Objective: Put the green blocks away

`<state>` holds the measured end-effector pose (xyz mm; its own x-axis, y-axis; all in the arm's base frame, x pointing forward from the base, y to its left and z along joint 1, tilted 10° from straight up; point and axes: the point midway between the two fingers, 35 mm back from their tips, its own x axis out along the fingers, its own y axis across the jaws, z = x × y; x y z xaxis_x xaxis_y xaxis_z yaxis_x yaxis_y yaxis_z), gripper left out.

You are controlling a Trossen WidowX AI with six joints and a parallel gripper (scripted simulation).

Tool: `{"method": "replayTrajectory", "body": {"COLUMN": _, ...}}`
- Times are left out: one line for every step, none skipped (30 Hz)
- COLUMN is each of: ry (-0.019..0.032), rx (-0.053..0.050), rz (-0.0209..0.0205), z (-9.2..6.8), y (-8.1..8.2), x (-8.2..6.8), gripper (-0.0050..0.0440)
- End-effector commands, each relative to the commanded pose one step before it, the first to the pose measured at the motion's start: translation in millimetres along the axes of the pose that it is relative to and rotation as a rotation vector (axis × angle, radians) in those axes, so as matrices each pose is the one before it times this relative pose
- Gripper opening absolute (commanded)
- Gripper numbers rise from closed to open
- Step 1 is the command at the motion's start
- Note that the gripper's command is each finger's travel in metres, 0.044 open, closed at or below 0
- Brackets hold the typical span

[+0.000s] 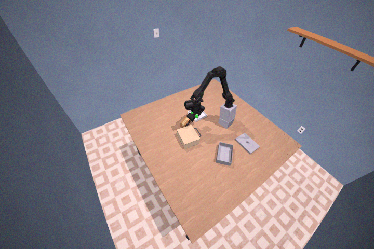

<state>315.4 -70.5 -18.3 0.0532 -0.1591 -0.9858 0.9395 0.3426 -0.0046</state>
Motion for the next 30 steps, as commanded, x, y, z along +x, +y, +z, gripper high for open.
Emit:
{"method": "replayTrajectory", "body": {"ry": -0.00111, "rx": -0.1172, "rz": -0.01181, "z": -28.38, "y": 15.69, "x": 3.05, "gripper": 0.0440}}
{"method": "replayTrajectory", "body": {"ry": 0.00000, "rx": -0.0667, "rz": 0.00000, "z": -9.14, "y": 4.05, "x": 0.00, "gripper": 0.0440}}
{"method": "replayTrajectory", "body": {"ry": 0.00000, "rx": -0.0667, "rz": 0.00000, "z": -8.85, "y": 4.65, "x": 0.00, "gripper": 0.0440}}
{"method": "replayTrajectory", "body": {"ry": 0.00000, "rx": -0.0667, "rz": 0.00000, "z": -8.52, "y": 5.23, "x": 0.00, "gripper": 0.0440}}
{"method": "replayTrajectory", "body": {"ry": 0.00000, "rx": -0.0667, "rz": 0.00000, "z": -8.16, "y": 5.78, "x": 0.00, "gripper": 0.0440}}
{"method": "replayTrajectory", "body": {"ry": 0.00000, "rx": -0.0667, "rz": 0.00000, "z": -7.75, "y": 6.31, "x": 0.00, "gripper": 0.0440}}
{"method": "replayTrajectory", "body": {"ry": 0.00000, "rx": -0.0667, "rz": 0.00000, "z": -7.32, "y": 6.82, "x": 0.00, "gripper": 0.0440}}
{"method": "replayTrajectory", "body": {"ry": 0.00000, "rx": -0.0667, "rz": 0.00000, "z": -6.85, "y": 7.29, "x": 0.00, "gripper": 0.0440}}
{"method": "replayTrajectory", "body": {"ry": 0.00000, "rx": -0.0275, "rz": 0.00000, "z": -6.35, "y": 7.73, "x": 0.00, "gripper": 0.0440}}
{"method": "replayTrajectory", "body": {"ry": 0.00000, "rx": 0.0000, "rz": 0.00000, "z": -6.13, "y": 7.90, "x": 0.00, "gripper": 0.0440}}
{"method": "replayTrajectory", "body": {"ry": 0.00000, "rx": 0.0000, "rz": 0.00000, "z": -6.13, "y": 7.90, "x": 0.00, "gripper": 0.0440}}
{"method": "replayTrajectory", "body": {"ry": 0.00000, "rx": 0.0000, "rz": 0.00000, "z": -3.50, "y": 4.51, "x": 0.00, "gripper": 0.0440}}
{"method": "replayTrajectory", "body": {"ry": 0.00000, "rx": -0.0667, "rz": 0.00000, "z": -8.52, "y": 5.23, "x": 0.00, "gripper": 0.0440}}
{"method": "replayTrajectory", "body": {"ry": 0.00000, "rx": 0.0000, "rz": 0.00000, "z": 0.00, "y": 0.00, "x": 0.00, "gripper": 0.0440}}
{"method": "replayTrajectory", "body": {"ry": 0.00000, "rx": 0.0000, "rz": 0.00000, "z": 0.00, "y": 0.00, "x": 0.00, "gripper": 0.0440}}
{"method": "replayTrajectory", "body": {"ry": 0.00000, "rx": -0.0667, "rz": 0.00000, "z": -8.16, "y": 5.78, "x": 0.00, "gripper": 0.0440}}
{"method": "replayTrajectory", "body": {"ry": 0.00000, "rx": -0.0667, "rz": 0.00000, "z": -7.75, "y": 6.32, "x": 0.00, "gripper": 0.0440}}
{"method": "replayTrajectory", "body": {"ry": 0.00000, "rx": -0.0667, "rz": 0.00000, "z": -7.32, "y": 6.82, "x": 0.00, "gripper": 0.0440}}
{"method": "replayTrajectory", "body": {"ry": 0.00000, "rx": -0.0667, "rz": 0.00000, "z": -6.84, "y": 7.29, "x": 0.00, "gripper": 0.0440}}
{"method": "replayTrajectory", "body": {"ry": 0.00000, "rx": -0.0667, "rz": 0.00000, "z": -6.34, "y": 7.73, "x": 0.00, "gripper": 0.0440}}
{"method": "replayTrajectory", "body": {"ry": 0.00000, "rx": -0.0667, "rz": 0.00000, "z": -5.82, "y": 8.14, "x": 0.00, "gripper": 0.0440}}
{"method": "replayTrajectory", "body": {"ry": 0.00000, "rx": -0.0667, "rz": 0.00000, "z": -5.26, "y": 8.50, "x": 0.00, "gripper": 0.0440}}
{"method": "replayTrajectory", "body": {"ry": 0.00000, "rx": -0.0275, "rz": 0.00000, "z": -4.68, "y": 8.84, "x": 0.00, "gripper": 0.0440}}
{"method": "replayTrajectory", "body": {"ry": 0.00000, "rx": 0.0000, "rz": 0.00000, "z": -4.44, "y": 8.96, "x": 0.00, "gripper": 0.0440}}
{"method": "replayTrajectory", "body": {"ry": 0.00000, "rx": 0.0000, "rz": 0.00000, "z": -4.44, "y": 8.96, "x": 0.00, "gripper": 0.0440}}
{"method": "replayTrajectory", "body": {"ry": 0.00000, "rx": 0.0000, "rz": 0.00000, "z": -1.09, "y": 2.19, "x": 0.00, "gripper": 0.0440}}
{"method": "replayTrajectory", "body": {"ry": 0.00000, "rx": -0.0667, "rz": 0.00000, "z": -7.25, "y": 6.89, "x": 0.00, "gripper": 0.0440}}
{"method": "replayTrajectory", "body": {"ry": 0.00000, "rx": -0.0667, "rz": 0.00000, "z": -6.78, "y": 7.35, "x": 0.00, "gripper": 0.0440}}
{"method": "replayTrajectory", "body": {"ry": 0.00000, "rx": -0.0667, "rz": 0.00000, "z": -6.27, "y": 7.79, "x": 0.00, "gripper": 0.0440}}
{"method": "replayTrajectory", "body": {"ry": 0.00000, "rx": -0.0667, "rz": 0.00000, "z": -5.74, "y": 8.19, "x": 0.00, "gripper": 0.0440}}
